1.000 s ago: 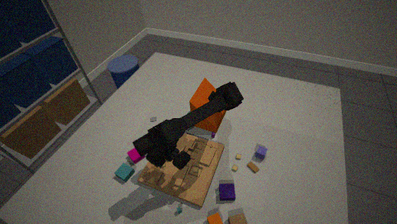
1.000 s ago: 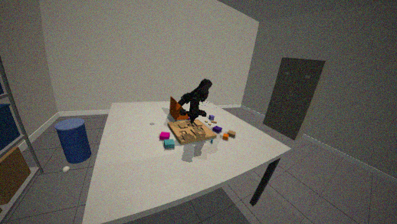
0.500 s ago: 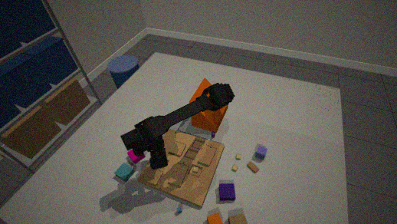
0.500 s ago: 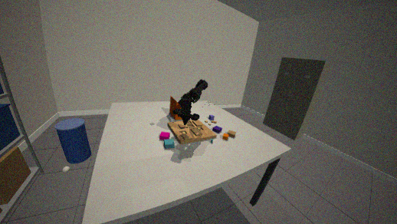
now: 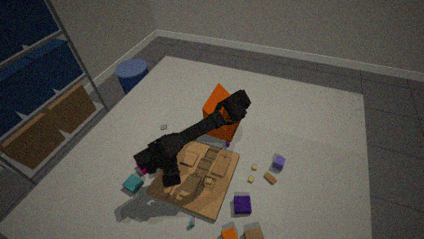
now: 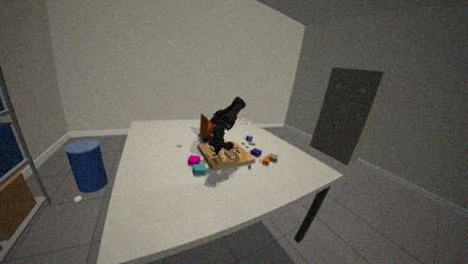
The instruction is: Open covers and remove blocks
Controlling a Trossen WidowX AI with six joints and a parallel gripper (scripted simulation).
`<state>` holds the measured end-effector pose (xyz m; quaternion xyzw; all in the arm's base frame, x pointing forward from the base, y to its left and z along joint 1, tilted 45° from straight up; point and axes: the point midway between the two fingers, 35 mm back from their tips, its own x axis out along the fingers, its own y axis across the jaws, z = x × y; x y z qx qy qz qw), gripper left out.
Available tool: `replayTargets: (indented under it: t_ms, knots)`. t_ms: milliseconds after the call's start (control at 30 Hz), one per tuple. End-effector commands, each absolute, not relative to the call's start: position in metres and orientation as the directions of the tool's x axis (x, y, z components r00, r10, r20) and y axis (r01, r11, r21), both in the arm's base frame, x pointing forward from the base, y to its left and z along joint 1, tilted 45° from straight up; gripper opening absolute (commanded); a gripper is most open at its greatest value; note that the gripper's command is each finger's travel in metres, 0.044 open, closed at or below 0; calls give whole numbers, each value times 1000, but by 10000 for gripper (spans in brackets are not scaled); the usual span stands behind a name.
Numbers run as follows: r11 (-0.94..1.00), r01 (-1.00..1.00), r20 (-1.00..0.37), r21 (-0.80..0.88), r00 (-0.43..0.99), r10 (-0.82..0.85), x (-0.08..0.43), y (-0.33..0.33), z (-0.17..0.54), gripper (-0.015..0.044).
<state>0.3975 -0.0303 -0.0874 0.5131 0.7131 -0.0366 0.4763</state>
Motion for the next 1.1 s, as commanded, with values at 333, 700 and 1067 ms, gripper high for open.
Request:
replayTargets:
  t_ms: [333,700,1067]
  knots:
    - [462,770,-714,440,-13,700,398,-23,-95,0]
    - [462,770,-714,440,-13,700,397,-22,-100,0]
    - [462,771,-714,439,-13,700,397,-26,-100,0]
